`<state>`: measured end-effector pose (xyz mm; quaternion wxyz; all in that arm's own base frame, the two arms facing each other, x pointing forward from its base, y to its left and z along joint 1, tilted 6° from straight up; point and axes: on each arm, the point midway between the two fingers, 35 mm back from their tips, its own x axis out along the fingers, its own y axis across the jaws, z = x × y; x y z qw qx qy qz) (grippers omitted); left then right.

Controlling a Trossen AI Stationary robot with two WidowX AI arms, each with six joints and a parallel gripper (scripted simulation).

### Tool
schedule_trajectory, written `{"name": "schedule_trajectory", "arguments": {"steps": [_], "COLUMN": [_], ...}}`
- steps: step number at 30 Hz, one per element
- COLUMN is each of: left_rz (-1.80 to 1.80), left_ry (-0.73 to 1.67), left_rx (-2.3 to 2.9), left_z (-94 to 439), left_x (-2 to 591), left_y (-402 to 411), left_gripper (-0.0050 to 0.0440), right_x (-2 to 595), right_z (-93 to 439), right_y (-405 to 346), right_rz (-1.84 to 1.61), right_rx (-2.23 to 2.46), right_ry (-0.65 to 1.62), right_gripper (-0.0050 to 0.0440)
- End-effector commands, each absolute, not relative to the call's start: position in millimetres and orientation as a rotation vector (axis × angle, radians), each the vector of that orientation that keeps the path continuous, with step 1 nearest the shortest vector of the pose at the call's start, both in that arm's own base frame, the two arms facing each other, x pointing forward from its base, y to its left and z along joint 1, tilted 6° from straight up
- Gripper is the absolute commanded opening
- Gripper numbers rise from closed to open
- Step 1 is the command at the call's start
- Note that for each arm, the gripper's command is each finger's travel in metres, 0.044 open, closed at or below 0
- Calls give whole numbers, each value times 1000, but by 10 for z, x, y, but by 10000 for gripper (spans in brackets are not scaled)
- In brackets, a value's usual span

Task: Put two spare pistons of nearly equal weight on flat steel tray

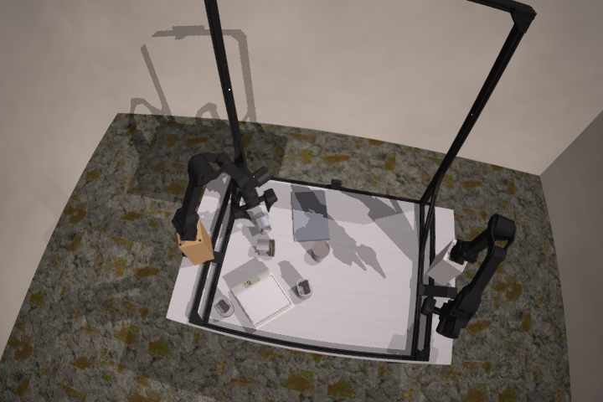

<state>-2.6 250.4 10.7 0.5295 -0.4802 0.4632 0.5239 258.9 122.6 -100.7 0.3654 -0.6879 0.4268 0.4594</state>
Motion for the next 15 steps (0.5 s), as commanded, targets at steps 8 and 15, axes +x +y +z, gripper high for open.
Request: {"name": "schedule_trajectory", "arguments": {"steps": [8,15], "left_rz": [1248,1248], "left_ry": [1106,1106], "left_rx": [-1146,-1146], "left_z": [108,108], "left_x": [-23,-23], "left_y": [2503,2503], "left_gripper": [440,440], "right_x": [2574,2565], "right_z": [-663,-315], "right_y": [1269,1307], "right_rz": [1175,1175], "right_rx": [-1770,-1770], "right_ry": [1098,1098], "right_gripper": [378,378]}}
